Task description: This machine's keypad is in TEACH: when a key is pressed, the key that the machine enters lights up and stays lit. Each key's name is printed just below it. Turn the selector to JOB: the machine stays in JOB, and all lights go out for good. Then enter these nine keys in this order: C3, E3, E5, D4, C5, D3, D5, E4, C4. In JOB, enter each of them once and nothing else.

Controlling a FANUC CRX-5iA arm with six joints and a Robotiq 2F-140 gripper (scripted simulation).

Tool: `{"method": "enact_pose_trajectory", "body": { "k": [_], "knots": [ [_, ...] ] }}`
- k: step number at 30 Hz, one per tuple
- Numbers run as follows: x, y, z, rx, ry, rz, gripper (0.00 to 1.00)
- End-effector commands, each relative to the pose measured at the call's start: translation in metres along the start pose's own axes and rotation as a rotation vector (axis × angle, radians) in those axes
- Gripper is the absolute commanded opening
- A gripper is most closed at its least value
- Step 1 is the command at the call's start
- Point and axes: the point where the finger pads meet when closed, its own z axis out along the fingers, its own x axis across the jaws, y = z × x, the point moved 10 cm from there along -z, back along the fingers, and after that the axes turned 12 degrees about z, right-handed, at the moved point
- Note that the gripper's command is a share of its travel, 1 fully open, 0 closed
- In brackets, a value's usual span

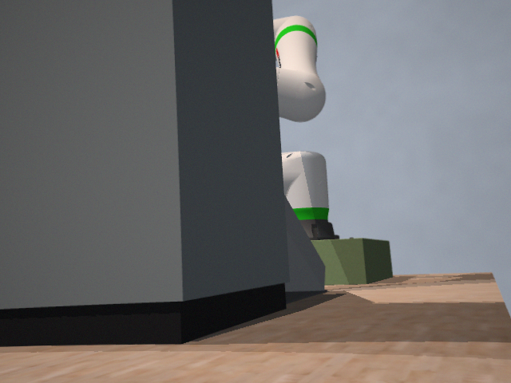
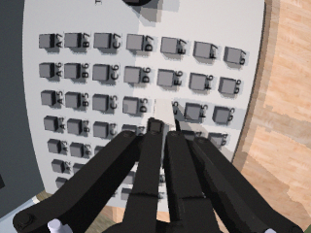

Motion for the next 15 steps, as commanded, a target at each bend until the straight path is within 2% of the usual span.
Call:
{"method": "enact_pose_trajectory", "body": {
  "k": [1, 15],
  "knots": [
    [-0.0002, 0.0001, 0.0016, 0.000, -0.001, 0.000, 0.00],
    [-0.0002, 0.0001, 0.0080, 0.000, -0.001, 0.000, 0.00]
  ]
}}
